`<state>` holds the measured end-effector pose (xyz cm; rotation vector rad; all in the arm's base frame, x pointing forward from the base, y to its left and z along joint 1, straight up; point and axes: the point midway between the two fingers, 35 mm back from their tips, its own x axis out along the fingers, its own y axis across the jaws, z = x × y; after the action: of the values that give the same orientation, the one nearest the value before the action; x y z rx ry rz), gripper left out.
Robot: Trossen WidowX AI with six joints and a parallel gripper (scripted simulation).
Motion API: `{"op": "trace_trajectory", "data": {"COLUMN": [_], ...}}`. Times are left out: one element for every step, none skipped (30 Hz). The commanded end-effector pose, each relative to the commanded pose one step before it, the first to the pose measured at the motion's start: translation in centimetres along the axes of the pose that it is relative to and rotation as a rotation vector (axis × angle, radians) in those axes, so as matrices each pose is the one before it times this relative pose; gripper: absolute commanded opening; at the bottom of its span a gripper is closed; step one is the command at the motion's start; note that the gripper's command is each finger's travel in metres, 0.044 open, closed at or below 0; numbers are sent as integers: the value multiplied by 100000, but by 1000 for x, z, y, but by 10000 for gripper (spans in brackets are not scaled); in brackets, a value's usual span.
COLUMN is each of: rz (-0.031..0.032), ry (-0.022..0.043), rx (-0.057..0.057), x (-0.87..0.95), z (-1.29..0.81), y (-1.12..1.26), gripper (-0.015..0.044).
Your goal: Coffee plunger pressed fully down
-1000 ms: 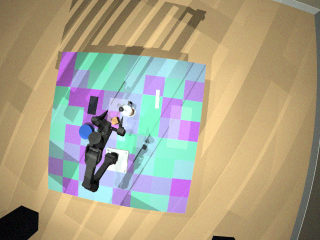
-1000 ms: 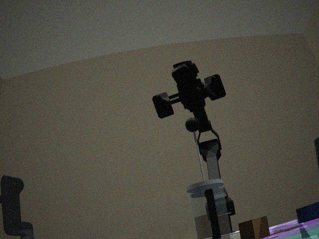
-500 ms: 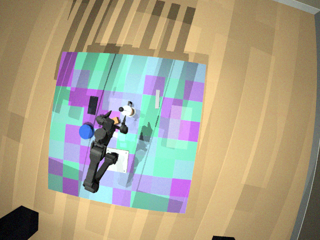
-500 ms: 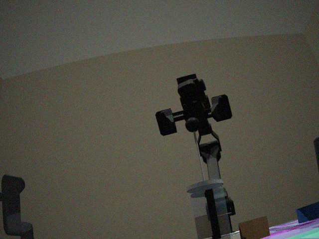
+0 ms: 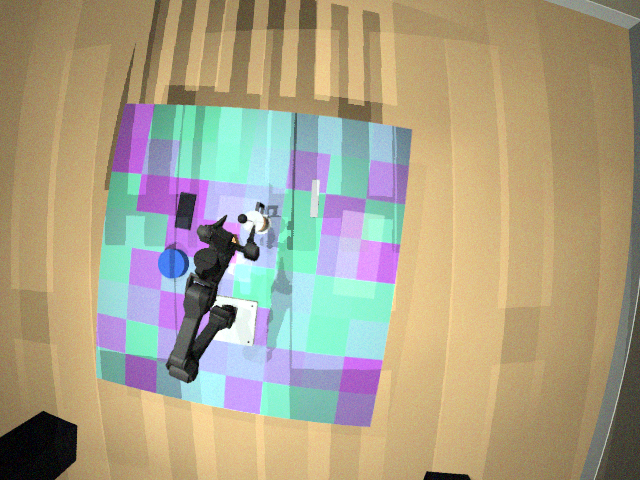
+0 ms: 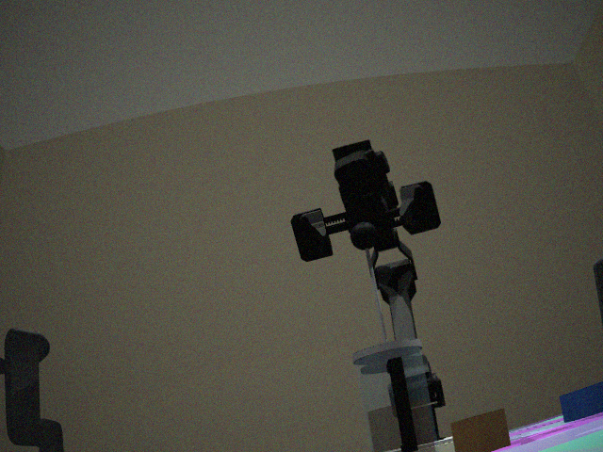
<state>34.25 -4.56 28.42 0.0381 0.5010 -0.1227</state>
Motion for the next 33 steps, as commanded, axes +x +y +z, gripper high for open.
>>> {"op": "trace_trajectory", "data": {"rz": [-418, -18, -18, -18, -15, -9, -3, 0, 0, 0, 0, 0, 0, 0, 0, 0, 0, 0, 0, 0, 0, 0, 0, 0, 0, 0, 0, 0, 0, 0, 0, -1, -1], "ry": [-21, -11, -11, -11, -9, -5, -2, 0, 0, 0, 0, 0, 0, 0, 0, 0, 0, 0, 0, 0, 0, 0, 0, 0, 0, 0, 0, 0, -1, -1, -2, -2, -2], "rx": [-174, 11, 11, 11, 9, 5, 2, 0, 0, 0, 0, 0, 0, 0, 0, 0, 0, 0, 0, 0, 0, 0, 0, 0, 0, 0, 0, 0, 0, 0, 0, 0, 0], "x": [694, 162, 162, 162, 132, 80, 27, 0, 0, 0, 0, 0, 0, 0, 0, 0, 0, 0, 0, 0, 0, 0, 0, 0, 0, 0, 0, 0, 19, 37, 55, 73, 90], "z": [-40, -8, -8, -9, -8, -5, -2, 0, 0, 0, 0, 0, 0, 0, 0, 0, 0, 0, 0, 0, 0, 0, 0, 0, 0, 0, 0, 0, -20, -40, -60, -80, -100], "y": [-53, -1, -1, -1, -1, 0, 0, 0, 0, 0, 0, 0, 0, 0, 0, 0, 0, 0, 0, 0, 0, 0, 0, 0, 0, 0, 0, 0, 0, 0, 0, 0, 0], "gripper": [440, 440, 440, 440, 440, 440, 440, 414, 387, 361, 335, 309, 282, 256, 230, 204, 177, 151, 130, 130, 130, 130, 130, 130, 130, 130, 130, 130, 130, 130, 130, 130, 130]}}
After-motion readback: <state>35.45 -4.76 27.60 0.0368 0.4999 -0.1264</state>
